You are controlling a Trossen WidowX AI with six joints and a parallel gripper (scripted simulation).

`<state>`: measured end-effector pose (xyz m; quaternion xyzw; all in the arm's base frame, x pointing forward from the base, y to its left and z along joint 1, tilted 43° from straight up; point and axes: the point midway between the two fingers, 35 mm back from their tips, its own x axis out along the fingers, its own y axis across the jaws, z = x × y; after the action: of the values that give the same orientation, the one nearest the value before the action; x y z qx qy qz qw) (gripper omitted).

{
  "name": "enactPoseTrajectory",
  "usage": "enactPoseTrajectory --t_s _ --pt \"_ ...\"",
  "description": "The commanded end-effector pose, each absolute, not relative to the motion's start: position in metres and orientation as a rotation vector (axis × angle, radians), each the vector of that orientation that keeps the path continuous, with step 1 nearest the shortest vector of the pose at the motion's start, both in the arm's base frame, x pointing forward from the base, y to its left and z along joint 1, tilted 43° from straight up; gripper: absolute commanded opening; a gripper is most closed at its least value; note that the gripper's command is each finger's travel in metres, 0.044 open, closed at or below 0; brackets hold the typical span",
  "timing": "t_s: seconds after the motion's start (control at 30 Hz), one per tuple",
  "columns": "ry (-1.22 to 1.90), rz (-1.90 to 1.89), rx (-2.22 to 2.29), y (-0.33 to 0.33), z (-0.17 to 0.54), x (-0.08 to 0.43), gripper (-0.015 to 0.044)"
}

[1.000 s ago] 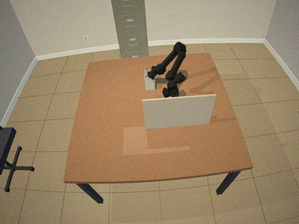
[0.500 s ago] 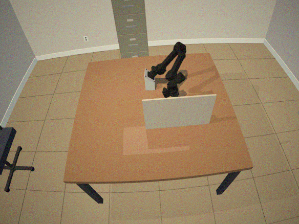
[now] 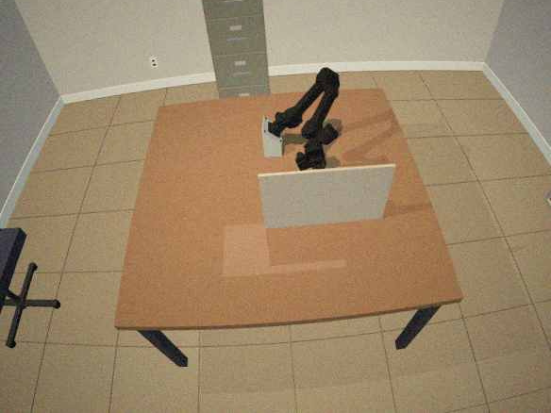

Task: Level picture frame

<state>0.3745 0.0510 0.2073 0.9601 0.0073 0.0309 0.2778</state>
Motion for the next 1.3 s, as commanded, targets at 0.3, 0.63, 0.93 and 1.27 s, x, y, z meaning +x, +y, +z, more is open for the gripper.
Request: enactPoseTrajectory --t_s 0.3,0.63,0.93,1.27 --pt "0.001 0.098 2.585 0.0488 0.2125 0.3743 0.0000" --pt "0.001 0.098 2.585 0.0482 0.2141 0.3742 0.0000" --pt "0.001 0.098 2.585 0.0480 0.2153 0.3741 0.0000" --pt "0.001 0.098 2.585 0.0493 0.2182 0.3739 0.0000"
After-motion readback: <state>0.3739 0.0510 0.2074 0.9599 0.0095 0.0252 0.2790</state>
